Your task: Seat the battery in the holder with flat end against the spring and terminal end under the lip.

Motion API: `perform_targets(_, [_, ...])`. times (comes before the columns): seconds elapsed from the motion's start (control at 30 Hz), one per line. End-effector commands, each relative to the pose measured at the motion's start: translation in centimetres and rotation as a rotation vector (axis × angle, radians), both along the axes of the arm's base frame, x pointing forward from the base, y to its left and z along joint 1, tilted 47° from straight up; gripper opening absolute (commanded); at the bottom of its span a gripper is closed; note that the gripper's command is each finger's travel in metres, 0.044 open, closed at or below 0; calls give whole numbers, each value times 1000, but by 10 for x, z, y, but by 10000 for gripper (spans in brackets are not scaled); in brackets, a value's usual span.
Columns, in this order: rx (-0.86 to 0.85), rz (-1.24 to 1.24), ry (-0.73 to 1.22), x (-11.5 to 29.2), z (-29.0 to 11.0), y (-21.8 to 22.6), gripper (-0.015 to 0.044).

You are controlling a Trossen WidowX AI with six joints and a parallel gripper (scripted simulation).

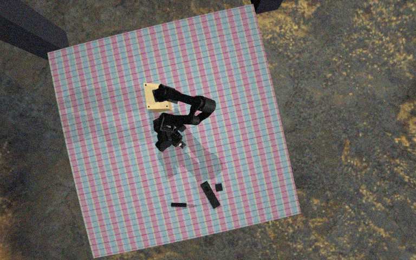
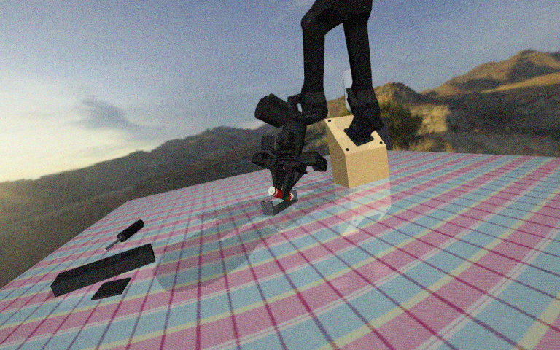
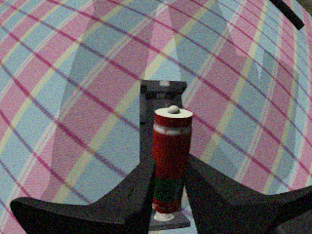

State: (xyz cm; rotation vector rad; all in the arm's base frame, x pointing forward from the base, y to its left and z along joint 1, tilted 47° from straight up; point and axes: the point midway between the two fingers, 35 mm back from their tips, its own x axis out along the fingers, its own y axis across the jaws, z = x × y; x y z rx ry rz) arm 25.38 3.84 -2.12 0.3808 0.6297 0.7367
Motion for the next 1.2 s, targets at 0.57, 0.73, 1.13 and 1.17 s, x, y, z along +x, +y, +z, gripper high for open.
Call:
perform_targets(0.57, [-54, 26, 76, 8, -9, -2, 61])
perform_targets(0.73, [-68, 39, 92, 10, -10, -2, 61])
perform_targets(1.13, [-102, 77, 127, 15, -11, 0, 61])
perform_targets(1.17, [-104, 81, 129, 15, -11, 1, 61])
